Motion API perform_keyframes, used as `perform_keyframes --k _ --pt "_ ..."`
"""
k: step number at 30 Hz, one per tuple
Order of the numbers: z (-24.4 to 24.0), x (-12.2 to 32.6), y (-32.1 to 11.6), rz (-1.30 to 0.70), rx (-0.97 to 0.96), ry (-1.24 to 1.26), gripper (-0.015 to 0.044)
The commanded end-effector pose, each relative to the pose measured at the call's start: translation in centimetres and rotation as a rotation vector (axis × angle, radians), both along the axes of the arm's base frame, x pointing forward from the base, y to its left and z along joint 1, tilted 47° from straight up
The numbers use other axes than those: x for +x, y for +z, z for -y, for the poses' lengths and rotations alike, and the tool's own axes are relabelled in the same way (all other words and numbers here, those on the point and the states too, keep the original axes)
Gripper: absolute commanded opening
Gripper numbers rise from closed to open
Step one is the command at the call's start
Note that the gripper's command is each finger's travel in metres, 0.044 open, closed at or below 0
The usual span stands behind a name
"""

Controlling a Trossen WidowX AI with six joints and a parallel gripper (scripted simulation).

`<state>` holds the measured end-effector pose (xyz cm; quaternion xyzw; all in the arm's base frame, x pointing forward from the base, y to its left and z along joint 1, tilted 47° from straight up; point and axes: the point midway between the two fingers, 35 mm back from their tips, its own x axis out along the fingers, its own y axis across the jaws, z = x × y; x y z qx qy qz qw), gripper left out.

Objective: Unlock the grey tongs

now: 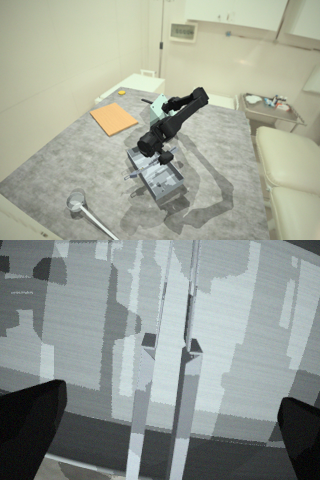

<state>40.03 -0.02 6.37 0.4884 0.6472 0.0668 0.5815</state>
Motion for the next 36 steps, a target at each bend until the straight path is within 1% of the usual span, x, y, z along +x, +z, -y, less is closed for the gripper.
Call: perform_keyframes --k 1,34,36 --pt "-0.6 0.1 -0.5 -0.006 0.007 0.0 0.044" --pt "-4.1 0.6 -3.7 -0.006 0.011 0.0 0.044" --pt "-3.9 0.7 -3.4 0.004 0.003 0.002 0.0387"
